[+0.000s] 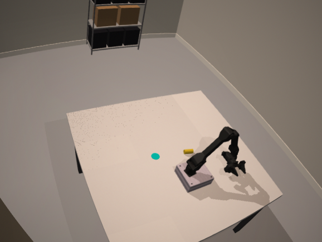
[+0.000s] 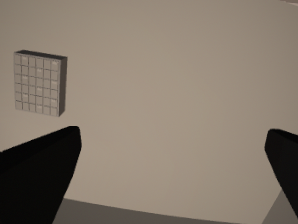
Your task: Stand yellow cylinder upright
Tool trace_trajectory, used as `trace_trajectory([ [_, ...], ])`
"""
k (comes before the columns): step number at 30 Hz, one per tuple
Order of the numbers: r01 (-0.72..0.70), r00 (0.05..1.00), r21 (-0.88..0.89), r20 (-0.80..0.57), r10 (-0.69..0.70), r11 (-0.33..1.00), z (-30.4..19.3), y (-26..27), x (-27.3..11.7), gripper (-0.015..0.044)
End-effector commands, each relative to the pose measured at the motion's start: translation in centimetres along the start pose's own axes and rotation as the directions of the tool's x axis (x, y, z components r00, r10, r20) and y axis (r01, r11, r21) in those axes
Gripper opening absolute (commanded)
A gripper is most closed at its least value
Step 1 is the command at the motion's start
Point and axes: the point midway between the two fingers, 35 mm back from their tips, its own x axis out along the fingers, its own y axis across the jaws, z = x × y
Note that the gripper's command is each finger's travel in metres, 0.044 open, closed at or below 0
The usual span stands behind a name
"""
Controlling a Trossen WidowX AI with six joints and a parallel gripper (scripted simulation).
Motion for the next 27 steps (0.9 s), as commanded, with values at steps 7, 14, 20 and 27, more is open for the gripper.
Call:
trace_trajectory([
  [7,0.056,0.978,0.092,0.196,-0.073,0.994,0.2,-0.4,-4.2,0.0309],
  [14,0.213,0.885,0.049,0.413,-0.214,0.976,-0.3,0.1,-11.2,0.0309],
  [20,0.380,0.747,0.014,0.584,-0.316,0.925,-0.5,1.9,-17.3,0.0309],
  [27,0.592,0.531,-0.009,0.757,-0.381,0.806,-0.7,5.8,-24.1,0.0309],
])
